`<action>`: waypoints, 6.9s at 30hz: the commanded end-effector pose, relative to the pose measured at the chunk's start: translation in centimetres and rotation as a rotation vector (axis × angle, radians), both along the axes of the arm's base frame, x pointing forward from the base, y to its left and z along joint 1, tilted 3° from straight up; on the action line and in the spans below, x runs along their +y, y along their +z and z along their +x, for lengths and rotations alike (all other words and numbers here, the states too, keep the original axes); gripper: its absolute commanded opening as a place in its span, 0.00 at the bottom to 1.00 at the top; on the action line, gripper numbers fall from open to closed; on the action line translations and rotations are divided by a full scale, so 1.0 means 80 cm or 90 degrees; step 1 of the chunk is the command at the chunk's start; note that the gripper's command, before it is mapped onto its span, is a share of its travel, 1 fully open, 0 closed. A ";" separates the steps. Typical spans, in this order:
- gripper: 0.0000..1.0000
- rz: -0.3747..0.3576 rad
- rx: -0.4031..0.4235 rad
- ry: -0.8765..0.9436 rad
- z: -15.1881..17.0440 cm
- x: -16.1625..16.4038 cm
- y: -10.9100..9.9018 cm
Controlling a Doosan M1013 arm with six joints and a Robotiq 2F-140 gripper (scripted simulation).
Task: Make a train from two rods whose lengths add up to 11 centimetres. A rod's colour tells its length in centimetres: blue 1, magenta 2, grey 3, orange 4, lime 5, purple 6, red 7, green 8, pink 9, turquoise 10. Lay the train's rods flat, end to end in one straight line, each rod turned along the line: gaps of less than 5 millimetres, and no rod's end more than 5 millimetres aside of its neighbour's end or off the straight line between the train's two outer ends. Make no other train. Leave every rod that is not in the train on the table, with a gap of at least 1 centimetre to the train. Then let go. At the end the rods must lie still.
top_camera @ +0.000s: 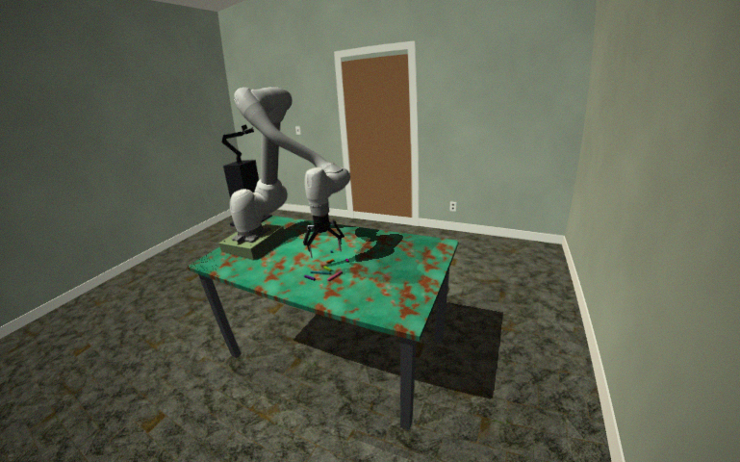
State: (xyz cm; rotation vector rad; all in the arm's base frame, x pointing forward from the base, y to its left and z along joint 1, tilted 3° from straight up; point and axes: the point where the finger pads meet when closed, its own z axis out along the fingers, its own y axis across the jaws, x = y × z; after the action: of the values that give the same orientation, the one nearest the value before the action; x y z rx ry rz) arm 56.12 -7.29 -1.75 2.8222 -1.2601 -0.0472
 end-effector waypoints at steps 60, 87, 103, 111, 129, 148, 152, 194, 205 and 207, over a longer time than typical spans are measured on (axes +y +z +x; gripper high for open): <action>1.00 0.024 0.017 0.499 0.000 0.001 0.000; 1.00 0.024 0.017 0.499 0.000 0.001 0.000; 1.00 0.024 0.017 0.499 0.000 0.001 0.000; 1.00 0.024 0.017 0.499 0.000 0.001 0.000; 1.00 0.024 0.017 0.499 0.000 0.001 0.000; 1.00 0.024 0.017 0.499 0.047 -0.052 0.000; 1.00 0.024 0.017 0.499 0.047 -0.052 0.000; 1.00 0.024 0.017 0.499 0.047 -0.052 0.000; 1.00 0.024 0.017 0.499 0.047 -0.052 0.000; 1.00 0.024 0.017 0.499 0.047 -0.052 0.000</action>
State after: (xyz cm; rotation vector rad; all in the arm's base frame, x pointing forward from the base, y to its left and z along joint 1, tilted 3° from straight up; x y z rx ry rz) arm 59.90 -11.49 -1.80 3.1045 -0.0848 -0.0739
